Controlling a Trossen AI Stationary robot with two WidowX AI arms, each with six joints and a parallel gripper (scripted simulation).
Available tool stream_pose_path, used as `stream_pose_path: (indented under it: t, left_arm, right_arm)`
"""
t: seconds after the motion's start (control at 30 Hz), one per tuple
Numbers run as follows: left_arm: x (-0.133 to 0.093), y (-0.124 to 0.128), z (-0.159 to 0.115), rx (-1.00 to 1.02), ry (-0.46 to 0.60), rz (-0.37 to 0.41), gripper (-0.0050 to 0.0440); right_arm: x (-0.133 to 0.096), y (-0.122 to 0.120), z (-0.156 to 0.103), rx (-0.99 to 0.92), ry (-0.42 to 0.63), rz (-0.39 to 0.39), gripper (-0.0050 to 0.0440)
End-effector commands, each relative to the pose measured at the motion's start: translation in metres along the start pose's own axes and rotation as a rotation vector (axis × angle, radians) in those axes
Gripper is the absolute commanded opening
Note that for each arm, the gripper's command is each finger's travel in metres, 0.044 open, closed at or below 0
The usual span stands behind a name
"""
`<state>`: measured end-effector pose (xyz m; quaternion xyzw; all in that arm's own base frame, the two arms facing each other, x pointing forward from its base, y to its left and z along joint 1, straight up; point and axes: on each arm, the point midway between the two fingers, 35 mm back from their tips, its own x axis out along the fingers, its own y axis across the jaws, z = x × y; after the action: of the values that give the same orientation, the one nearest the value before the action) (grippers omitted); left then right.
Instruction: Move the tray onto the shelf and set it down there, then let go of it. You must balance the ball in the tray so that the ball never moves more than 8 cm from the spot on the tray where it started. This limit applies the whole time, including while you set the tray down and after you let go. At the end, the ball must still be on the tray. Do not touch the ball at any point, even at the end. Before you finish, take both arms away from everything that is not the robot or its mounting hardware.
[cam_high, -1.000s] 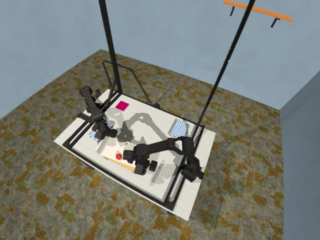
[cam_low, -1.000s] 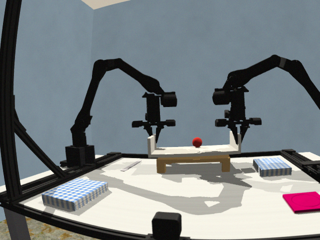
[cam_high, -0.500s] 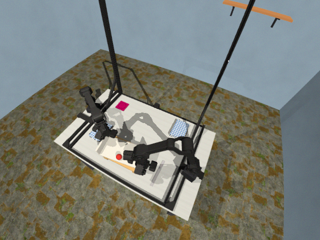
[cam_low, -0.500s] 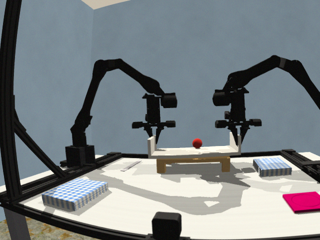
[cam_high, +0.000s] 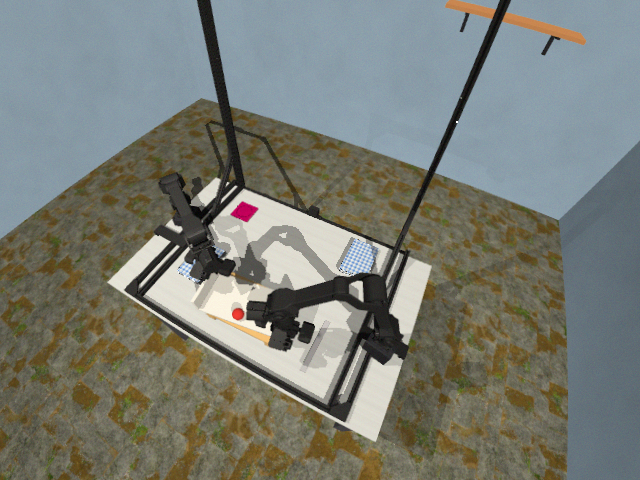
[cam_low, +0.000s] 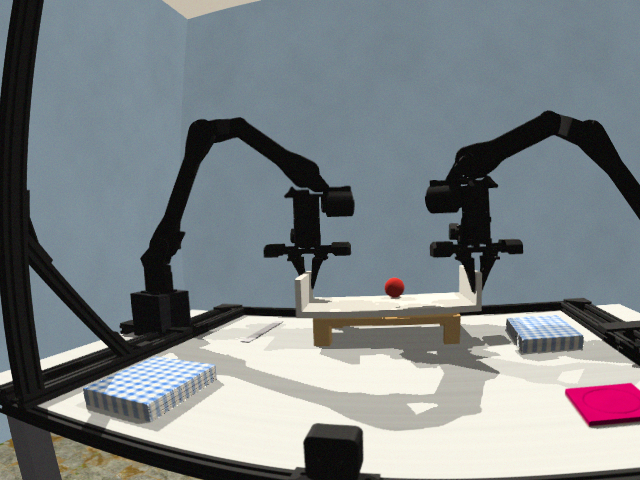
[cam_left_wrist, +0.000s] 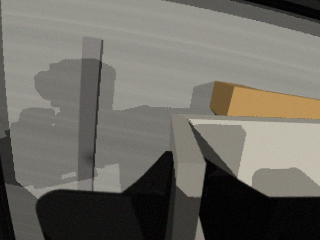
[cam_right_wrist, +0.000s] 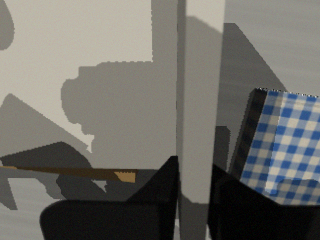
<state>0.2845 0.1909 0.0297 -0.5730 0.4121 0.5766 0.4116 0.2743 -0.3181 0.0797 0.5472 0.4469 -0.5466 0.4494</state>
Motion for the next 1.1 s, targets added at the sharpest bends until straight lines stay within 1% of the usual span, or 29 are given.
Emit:
stream_pose_path:
  t: [0.0,0.23,0.6,0.67,0.83,1.07]
  left_arm:
    - [0.0015,-0.0003,0.0000,-0.001,0.004,-0.004,0.0020]
    - [0.0007,-0.0005,-0.0004,-0.001,-0.002,-0.001,0.0020]
    - [0.0010,-0.0003,-0.0001,0.000,0.000,-0.002,0.0284]
    - [0.0010,-0.0003,-0.0001,0.000,0.000,-0.002,0.0284]
    - [0.0010,-0.0003,-0.0001,0.000,0.000,-0.002,0.0400]
    - [0.0010,-0.0003,-0.0001,0.000,0.000,-0.002,0.0400]
  right_arm:
    - [-0.0008,-0.0005,0.0002,-0.001,0.002,-0.003,0.0020]
    - [0.0000,-0.0007,-0.0002,-0.001,-0.004,0.000,0.0020]
    - [0.0002,-0.0003,-0.0001,0.000,0.000,-0.002,0.0284]
    - [0.0002,-0.0003,-0.0001,0.000,0.000,-0.002,0.0284]
    - [0.0002,-0.0003,-0.0001,0.000,0.000,-0.002,0.0400]
    - [0.0002,-0.0003,-0.0001,0.000,0.000,-0.002,0.0400]
